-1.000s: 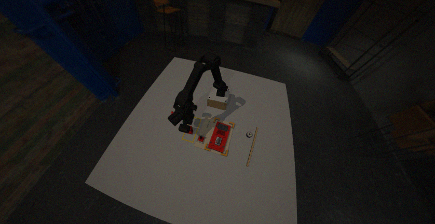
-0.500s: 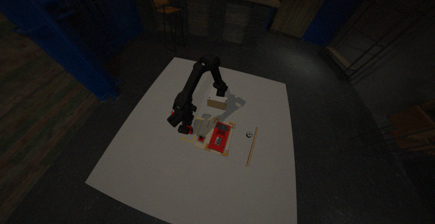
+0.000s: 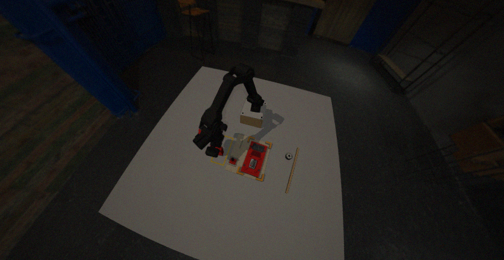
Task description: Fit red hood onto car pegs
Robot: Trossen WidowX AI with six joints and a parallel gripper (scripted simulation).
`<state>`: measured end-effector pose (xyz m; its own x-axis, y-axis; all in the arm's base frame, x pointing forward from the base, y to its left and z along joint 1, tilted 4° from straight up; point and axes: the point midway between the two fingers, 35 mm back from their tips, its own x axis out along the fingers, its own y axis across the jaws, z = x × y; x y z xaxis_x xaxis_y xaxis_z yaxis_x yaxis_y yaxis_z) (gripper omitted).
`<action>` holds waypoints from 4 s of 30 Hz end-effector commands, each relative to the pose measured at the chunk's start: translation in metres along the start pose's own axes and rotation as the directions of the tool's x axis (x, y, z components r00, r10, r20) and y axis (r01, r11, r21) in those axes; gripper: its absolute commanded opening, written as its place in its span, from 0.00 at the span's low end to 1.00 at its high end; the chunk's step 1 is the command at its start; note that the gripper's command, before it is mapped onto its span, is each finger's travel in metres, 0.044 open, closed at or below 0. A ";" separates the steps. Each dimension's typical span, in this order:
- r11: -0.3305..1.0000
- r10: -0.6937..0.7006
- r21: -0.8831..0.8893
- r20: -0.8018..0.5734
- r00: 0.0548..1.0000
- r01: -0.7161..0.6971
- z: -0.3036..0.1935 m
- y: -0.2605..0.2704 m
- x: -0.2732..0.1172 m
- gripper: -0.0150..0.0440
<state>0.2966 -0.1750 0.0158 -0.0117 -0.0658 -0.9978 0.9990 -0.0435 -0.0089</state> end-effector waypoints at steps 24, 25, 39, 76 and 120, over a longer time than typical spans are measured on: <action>1.000 0.001 0.006 0.003 1.000 -0.001 0.001 0.016 -0.001 0.25; 1.000 0.002 0.006 0.003 1.000 -0.002 0.001 0.017 -0.001 0.25; 1.000 0.002 0.006 0.003 1.000 -0.002 0.001 0.024 -0.001 0.25; 1.000 0.003 0.006 0.003 1.000 -0.003 0.000 0.035 -0.081 0.25; 0.165 0.008 -0.986 0.004 1.000 0.003 0.008 0.082 -0.011 1.00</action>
<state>0.3697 -0.1837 0.0382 -0.0067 -0.0658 -0.9978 0.4315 0.9000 -0.0622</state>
